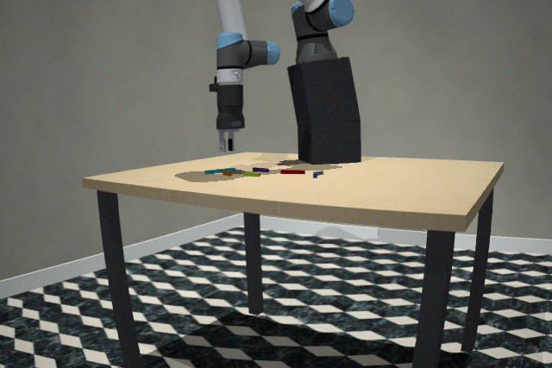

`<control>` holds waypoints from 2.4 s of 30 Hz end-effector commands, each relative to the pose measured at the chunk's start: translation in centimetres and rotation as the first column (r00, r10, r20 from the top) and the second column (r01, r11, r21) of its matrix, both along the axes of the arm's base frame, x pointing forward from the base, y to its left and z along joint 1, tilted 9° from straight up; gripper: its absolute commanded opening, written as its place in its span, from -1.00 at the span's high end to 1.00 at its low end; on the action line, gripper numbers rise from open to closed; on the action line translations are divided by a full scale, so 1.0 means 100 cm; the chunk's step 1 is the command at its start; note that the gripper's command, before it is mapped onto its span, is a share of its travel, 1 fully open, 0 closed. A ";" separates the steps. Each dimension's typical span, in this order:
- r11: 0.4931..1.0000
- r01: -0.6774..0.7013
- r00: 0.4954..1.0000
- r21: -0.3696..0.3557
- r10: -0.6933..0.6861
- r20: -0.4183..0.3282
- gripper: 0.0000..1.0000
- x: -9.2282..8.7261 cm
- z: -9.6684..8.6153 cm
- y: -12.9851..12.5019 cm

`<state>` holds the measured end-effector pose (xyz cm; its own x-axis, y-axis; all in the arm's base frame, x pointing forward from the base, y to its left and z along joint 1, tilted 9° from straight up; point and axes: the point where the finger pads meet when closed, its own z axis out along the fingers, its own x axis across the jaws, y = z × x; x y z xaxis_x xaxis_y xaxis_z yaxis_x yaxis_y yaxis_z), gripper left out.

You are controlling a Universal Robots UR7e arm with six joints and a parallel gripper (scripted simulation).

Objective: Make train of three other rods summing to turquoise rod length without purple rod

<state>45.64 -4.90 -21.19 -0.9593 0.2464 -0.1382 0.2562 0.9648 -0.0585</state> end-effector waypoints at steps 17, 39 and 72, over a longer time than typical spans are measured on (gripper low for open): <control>1.000 -0.002 1.000 0.000 0.002 0.002 -0.07 0.000 0.001 0.001; 1.000 -0.001 1.000 0.000 0.001 0.003 -0.07 0.003 -0.008 -0.001; 1.000 -0.001 1.000 0.000 0.001 0.003 -0.07 0.009 -0.047 -0.005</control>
<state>46.26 -5.28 -25.67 -0.9599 0.2452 -0.1359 0.2548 0.9652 -0.0580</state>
